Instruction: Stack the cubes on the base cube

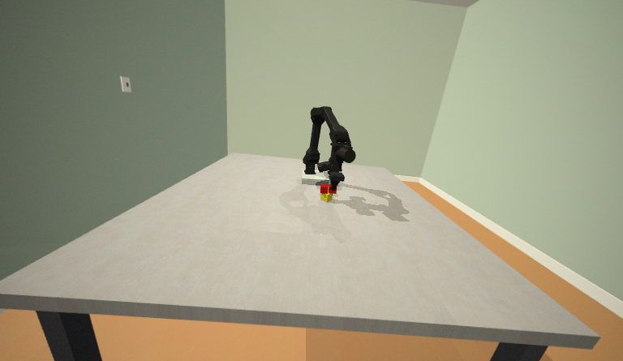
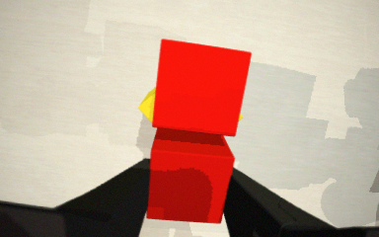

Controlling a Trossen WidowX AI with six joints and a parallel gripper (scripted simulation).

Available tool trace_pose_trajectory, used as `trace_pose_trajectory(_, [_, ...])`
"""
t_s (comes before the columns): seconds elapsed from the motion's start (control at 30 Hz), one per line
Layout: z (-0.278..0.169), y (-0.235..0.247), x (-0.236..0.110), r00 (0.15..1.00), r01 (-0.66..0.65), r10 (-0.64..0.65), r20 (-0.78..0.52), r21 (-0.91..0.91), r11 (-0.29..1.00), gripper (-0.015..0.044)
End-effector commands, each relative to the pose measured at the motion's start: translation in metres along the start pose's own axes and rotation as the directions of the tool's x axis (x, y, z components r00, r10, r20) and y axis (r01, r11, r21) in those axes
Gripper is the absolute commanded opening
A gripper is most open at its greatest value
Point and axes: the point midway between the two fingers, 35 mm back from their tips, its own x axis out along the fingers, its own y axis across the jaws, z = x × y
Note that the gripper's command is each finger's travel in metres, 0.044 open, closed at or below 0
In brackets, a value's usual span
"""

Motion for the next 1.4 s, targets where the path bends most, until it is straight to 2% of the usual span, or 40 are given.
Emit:
trace_pose_trajectory(0.0, [0.001,0.000,0.001,1.000,0.001,-0.001,0.005,-0.006,1.000,0.0105])
trace_pose_trajectory(0.27, [0.001,0.000,0.001,1.000,0.001,-0.001,0.005,-0.006,1.000,0.0105])
trace_pose_trajectory(0.4, [0.001,0.000,0.001,1.000,0.001,-0.001,0.005,-0.006,1.000,0.0205])
trace_pose_trajectory(1.37, [0.000,0.000,-0.032,1.000,0.000,0.000,0.000,0.000,1.000,0.0205])
